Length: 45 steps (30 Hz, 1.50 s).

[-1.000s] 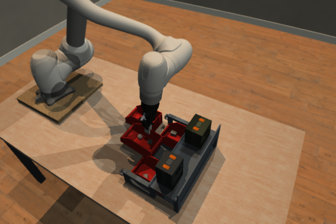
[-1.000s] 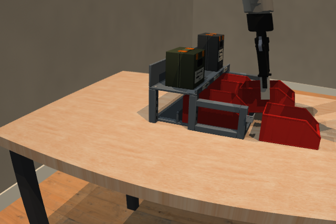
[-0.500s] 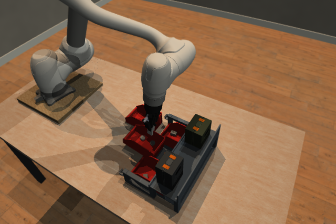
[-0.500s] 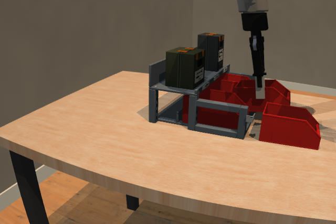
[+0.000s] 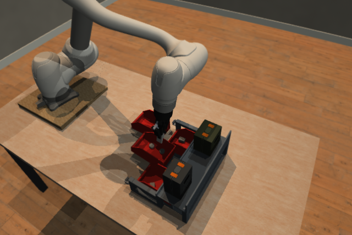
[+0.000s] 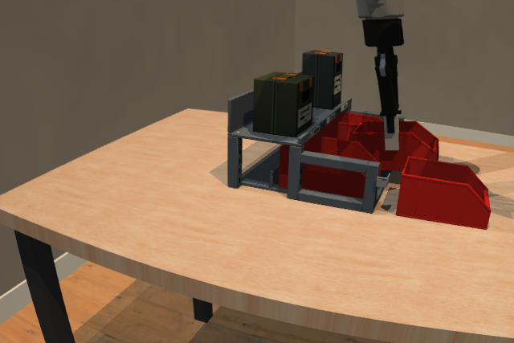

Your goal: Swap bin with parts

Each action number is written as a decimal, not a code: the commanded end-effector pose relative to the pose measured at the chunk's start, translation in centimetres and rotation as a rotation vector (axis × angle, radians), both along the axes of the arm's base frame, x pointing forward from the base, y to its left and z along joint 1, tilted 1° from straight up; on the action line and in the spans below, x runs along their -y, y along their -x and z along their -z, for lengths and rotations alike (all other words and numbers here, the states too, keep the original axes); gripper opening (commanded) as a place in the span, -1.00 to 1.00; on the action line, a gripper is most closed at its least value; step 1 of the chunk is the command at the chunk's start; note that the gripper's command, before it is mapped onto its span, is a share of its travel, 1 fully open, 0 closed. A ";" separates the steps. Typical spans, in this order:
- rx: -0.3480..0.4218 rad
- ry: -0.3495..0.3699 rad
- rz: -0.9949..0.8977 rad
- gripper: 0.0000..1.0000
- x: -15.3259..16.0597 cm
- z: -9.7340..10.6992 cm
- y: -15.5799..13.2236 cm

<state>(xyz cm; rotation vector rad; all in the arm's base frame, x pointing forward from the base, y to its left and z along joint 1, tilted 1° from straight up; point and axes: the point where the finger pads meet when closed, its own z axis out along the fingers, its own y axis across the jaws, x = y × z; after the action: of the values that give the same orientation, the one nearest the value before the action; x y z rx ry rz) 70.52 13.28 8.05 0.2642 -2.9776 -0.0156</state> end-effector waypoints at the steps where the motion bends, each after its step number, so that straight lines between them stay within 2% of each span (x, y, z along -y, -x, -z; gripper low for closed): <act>1: 0.000 0.000 0.000 -0.80 0.0 0.0 -0.1; 45: 0.000 0.000 0.000 -0.80 -0.2 0.0 -1.1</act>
<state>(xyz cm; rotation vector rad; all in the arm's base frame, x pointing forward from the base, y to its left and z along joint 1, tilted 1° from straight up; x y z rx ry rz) 71.59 13.47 8.04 0.2642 -2.9775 -0.0156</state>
